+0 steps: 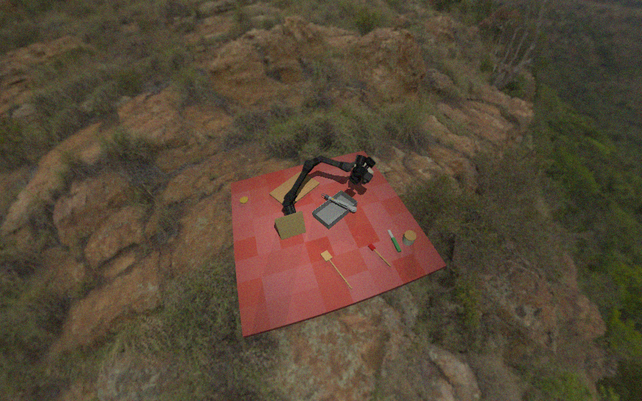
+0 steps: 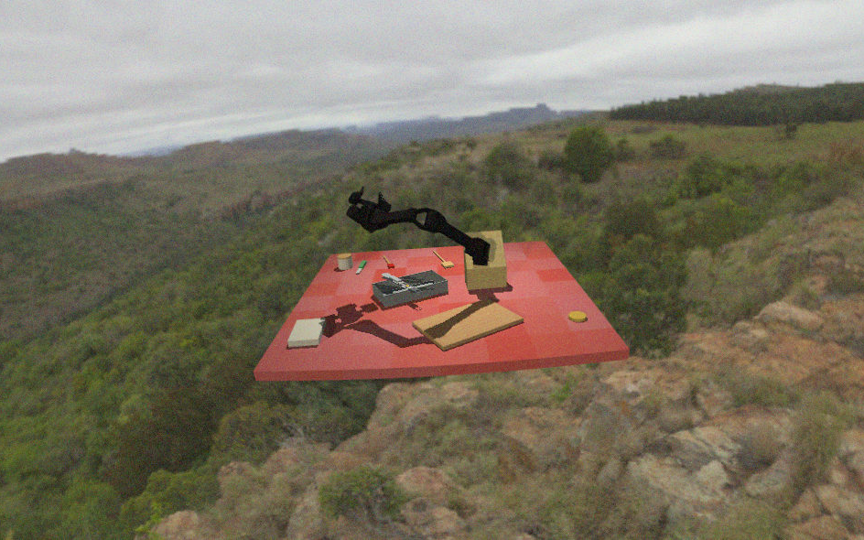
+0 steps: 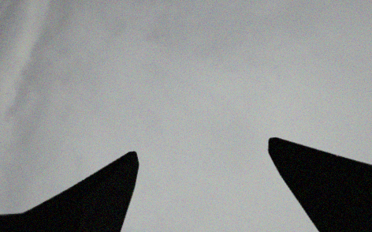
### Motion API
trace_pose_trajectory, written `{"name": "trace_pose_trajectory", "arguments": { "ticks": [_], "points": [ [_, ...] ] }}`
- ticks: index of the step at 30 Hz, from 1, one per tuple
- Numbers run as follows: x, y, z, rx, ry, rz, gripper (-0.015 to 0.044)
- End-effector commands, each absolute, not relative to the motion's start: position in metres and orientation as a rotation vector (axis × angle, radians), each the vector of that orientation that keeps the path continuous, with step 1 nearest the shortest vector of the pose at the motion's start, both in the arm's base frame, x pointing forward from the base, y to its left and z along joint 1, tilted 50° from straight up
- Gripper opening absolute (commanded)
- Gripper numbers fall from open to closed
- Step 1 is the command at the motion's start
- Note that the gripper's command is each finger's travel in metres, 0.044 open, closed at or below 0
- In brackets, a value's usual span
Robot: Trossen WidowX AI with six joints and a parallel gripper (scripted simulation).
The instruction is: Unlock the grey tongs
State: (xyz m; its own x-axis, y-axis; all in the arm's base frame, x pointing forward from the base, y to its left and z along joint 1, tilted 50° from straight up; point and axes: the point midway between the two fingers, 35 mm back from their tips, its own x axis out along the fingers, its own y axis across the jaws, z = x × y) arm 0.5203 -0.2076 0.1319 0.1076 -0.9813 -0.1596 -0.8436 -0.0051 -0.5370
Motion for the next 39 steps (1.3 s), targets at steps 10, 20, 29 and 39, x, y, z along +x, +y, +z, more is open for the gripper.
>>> {"name": "trace_pose_trajectory", "arguments": {
  "ticks": [10, 20, 29, 39],
  "points": [
    [0.528, -0.169, 0.058, -1.976, 1.326, 0.25, 0.026],
    [0.469, -0.053, -0.014, -1.741, 0.631, 0.952, 0.026],
    [0.374, 0.046, -0.008, -1.311, 0.071, 1.281, 0.026],
    [0.304, 0.092, 0.029, -0.953, -0.275, 1.354, 0.026]
  ]
}}
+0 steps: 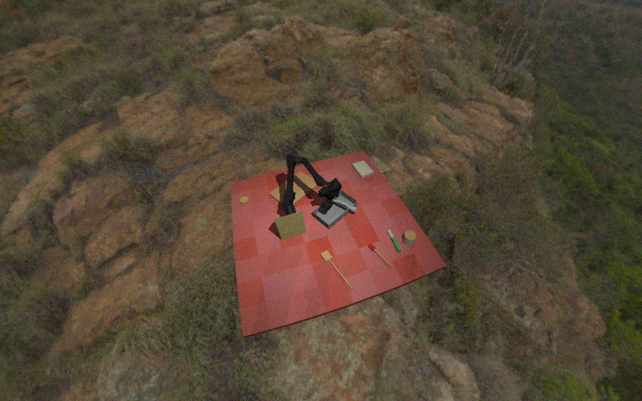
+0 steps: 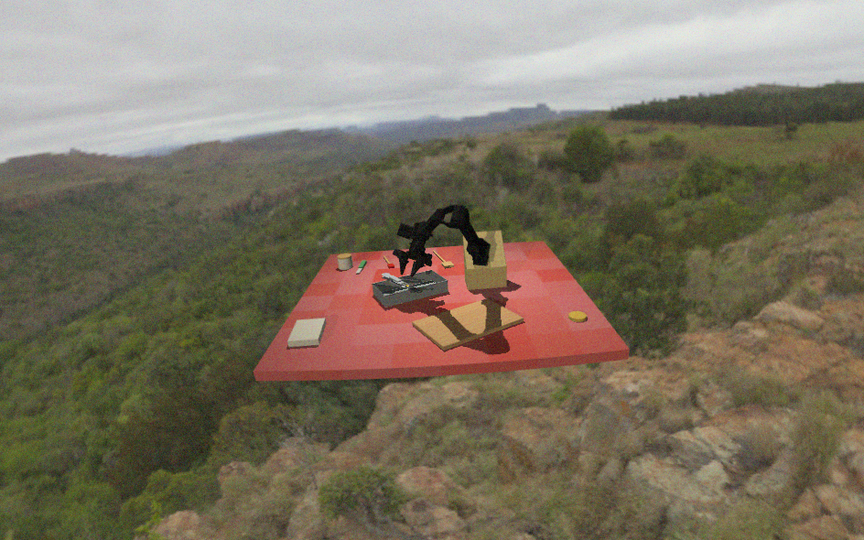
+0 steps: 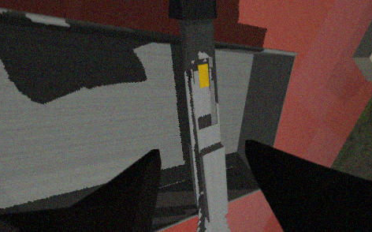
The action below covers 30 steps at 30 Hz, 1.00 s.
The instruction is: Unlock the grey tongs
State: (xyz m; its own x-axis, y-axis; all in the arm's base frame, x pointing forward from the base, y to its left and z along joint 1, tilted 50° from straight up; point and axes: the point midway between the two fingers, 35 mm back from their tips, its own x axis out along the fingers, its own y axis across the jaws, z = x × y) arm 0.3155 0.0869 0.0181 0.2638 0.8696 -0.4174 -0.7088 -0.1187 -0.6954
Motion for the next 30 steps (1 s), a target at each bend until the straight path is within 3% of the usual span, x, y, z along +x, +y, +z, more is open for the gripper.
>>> {"name": "trace_pose_trajectory", "arguments": {
  "ticks": [1, 30],
  "points": [
    [0.304, 0.092, 0.029, -0.953, -0.275, 1.354, 0.026],
    [0.32, 0.118, 0.012, -0.964, -0.265, 1.367, 0.026]
  ]
}}
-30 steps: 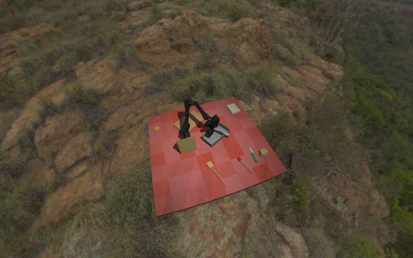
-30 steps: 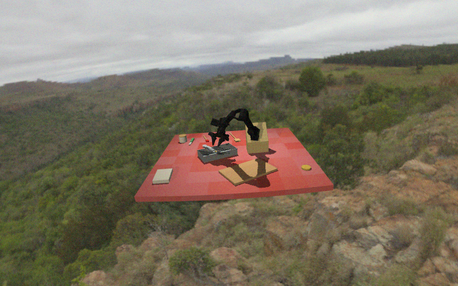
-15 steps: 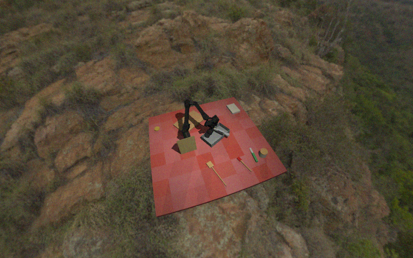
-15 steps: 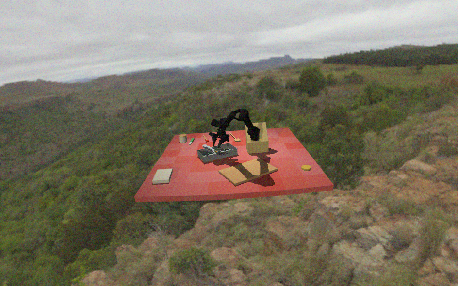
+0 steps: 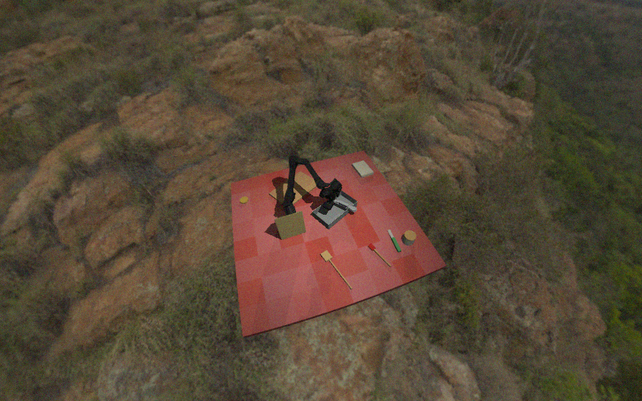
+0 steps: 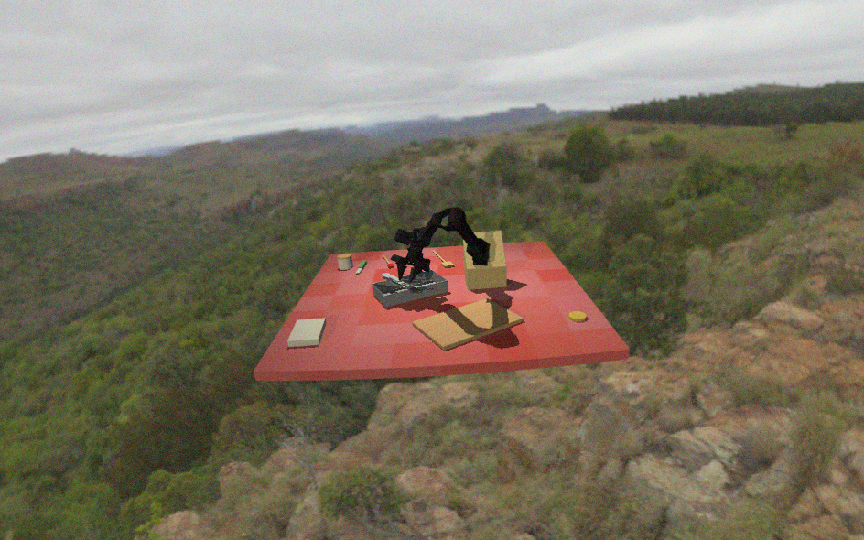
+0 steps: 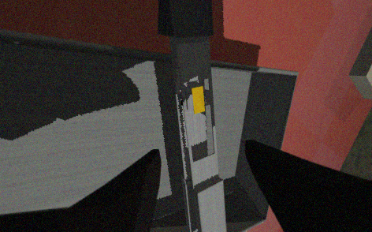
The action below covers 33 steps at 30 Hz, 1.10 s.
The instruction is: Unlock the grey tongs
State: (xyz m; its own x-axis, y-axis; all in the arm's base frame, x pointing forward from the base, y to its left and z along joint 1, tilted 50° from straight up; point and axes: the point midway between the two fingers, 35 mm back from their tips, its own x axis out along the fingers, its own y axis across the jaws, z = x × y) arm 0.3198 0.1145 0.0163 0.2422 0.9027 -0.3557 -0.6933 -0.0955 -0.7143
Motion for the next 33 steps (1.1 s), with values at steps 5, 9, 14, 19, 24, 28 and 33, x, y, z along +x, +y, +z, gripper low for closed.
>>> {"name": "trace_pose_trajectory", "arguments": {
  "ticks": [5, 9, 14, 19, 24, 28, 33],
  "points": [
    [0.322, 0.125, 0.009, -0.965, -0.264, 1.367, 0.026],
    [0.324, 0.131, 0.007, -0.965, -0.264, 1.366, 0.026],
    [0.326, 0.139, 0.005, -0.963, -0.266, 1.364, 0.026],
    [0.327, 0.147, 0.003, -0.961, -0.268, 1.362, 0.026],
    [0.328, 0.155, 0.002, -0.957, -0.272, 1.358, 0.026],
    [0.329, 0.161, 0.001, -0.952, -0.276, 1.355, 0.026],
    [0.33, 0.162, 0.003, -0.958, -0.288, 1.355, 0.0208]
  ]
}}
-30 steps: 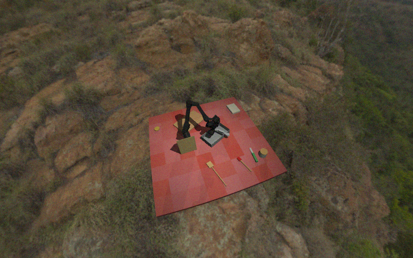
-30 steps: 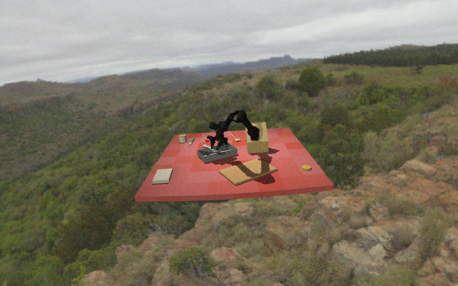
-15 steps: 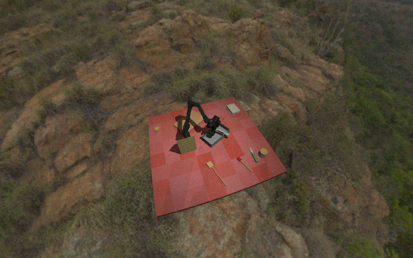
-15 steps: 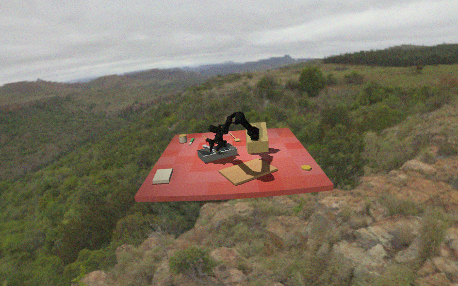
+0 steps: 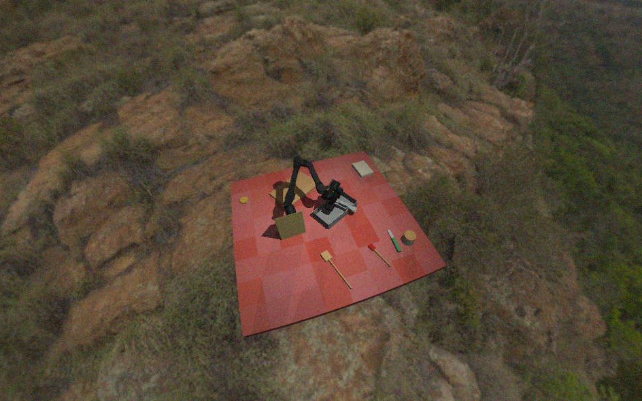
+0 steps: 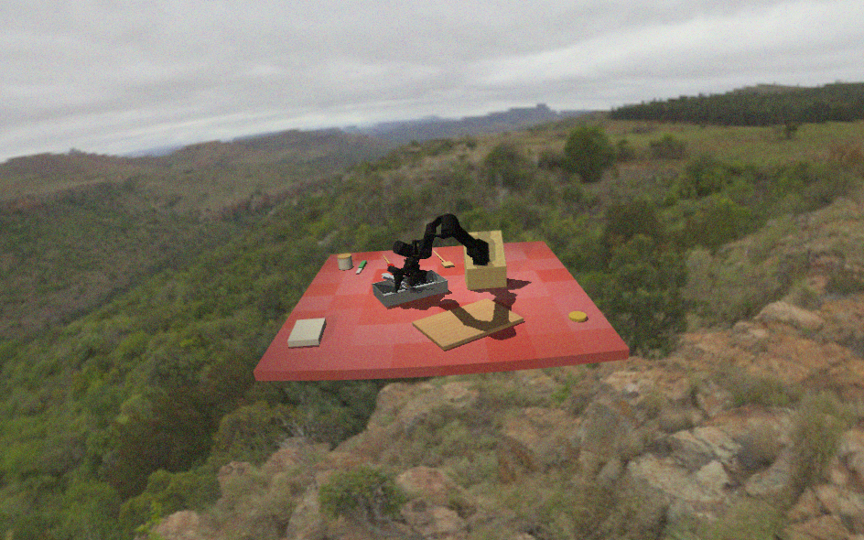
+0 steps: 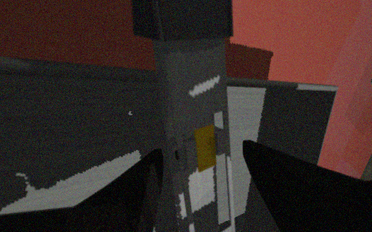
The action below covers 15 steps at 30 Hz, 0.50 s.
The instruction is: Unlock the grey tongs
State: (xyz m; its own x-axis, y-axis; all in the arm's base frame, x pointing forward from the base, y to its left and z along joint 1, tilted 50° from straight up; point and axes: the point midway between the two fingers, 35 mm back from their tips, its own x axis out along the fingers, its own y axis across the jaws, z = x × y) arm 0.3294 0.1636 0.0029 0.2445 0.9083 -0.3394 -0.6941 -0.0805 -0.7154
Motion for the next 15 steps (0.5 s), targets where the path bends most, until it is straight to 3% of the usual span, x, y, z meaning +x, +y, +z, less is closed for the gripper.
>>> {"name": "trace_pose_trajectory", "arguments": {
  "ticks": [1, 4, 13, 15],
  "points": [
    [0.3301, 0.1621, 0.0034, -0.958, -0.288, 1.355, 0.0181],
    [0.3301, 0.1621, 0.0034, -0.958, -0.288, 1.355, 0.0103],
    [0.3301, 0.1621, 0.0034, -0.958, -0.288, 1.355, 0.0042],
    [0.3301, 0.1621, 0.0034, -0.958, -0.288, 1.355, -0.001]
  ]
}}
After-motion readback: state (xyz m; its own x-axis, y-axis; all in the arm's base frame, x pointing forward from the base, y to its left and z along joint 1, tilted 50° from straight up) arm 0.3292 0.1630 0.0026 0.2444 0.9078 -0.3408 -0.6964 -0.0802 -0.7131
